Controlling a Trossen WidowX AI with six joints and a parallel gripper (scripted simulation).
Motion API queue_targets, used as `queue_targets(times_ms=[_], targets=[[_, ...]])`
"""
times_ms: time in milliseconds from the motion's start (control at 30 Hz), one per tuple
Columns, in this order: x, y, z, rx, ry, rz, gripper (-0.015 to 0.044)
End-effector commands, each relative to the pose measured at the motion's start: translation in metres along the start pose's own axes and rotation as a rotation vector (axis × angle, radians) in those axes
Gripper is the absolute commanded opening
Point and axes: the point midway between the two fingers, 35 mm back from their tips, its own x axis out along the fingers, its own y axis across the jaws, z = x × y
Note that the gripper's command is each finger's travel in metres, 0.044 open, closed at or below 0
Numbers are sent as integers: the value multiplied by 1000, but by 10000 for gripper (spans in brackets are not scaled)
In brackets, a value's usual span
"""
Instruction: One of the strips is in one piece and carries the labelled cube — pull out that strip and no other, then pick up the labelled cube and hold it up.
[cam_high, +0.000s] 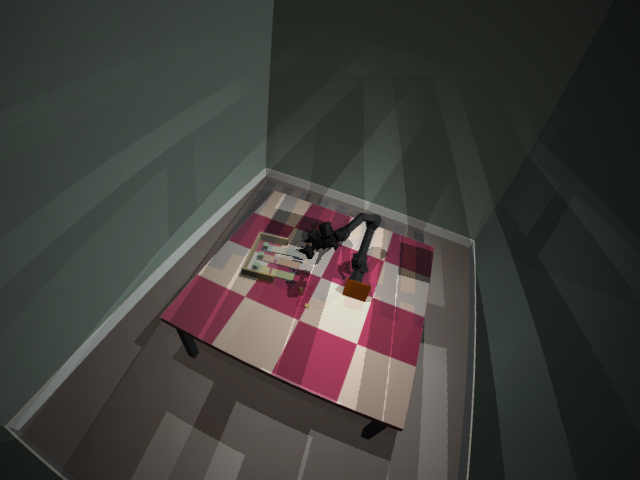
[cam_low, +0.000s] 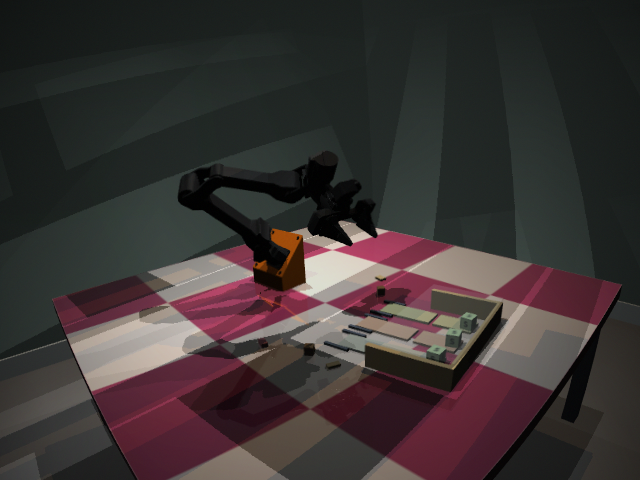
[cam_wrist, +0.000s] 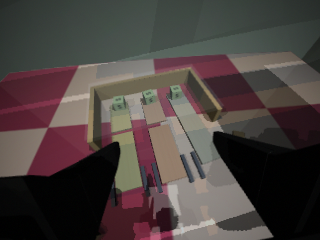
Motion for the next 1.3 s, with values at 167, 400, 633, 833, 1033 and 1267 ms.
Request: queue_targets(times_ms=[167, 400, 633, 833, 1033, 1267], targets=[[24, -5, 8, -48, 116, 5, 269], [76, -27, 11, -132, 371, 22, 85], [122, -61, -6, -183, 646, 69, 0], [134, -107, -35, -200, 916, 99, 0], [136, -112, -38, -201, 947, 103, 0], [137, -112, -37, -201, 947, 103, 0]])
